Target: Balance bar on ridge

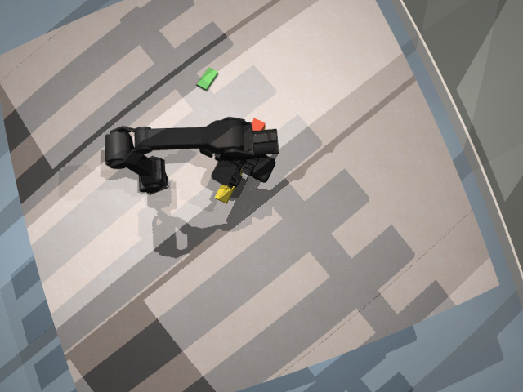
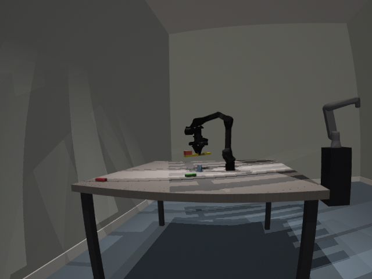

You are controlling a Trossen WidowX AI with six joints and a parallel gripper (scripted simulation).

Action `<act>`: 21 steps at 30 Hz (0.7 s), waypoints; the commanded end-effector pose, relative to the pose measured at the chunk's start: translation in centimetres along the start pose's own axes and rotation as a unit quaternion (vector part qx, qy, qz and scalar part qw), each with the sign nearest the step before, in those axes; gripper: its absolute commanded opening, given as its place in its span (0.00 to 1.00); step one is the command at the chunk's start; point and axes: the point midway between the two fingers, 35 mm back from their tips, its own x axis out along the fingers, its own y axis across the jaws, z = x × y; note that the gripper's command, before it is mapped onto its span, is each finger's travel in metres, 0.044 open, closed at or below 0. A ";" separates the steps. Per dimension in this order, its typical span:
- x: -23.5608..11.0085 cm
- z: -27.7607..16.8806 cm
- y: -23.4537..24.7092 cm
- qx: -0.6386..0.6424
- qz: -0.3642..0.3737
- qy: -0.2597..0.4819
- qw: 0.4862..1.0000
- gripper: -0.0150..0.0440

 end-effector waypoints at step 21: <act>0.4 -3.3 -8.4 -0.310 -0.003 0.002 0.951 0.25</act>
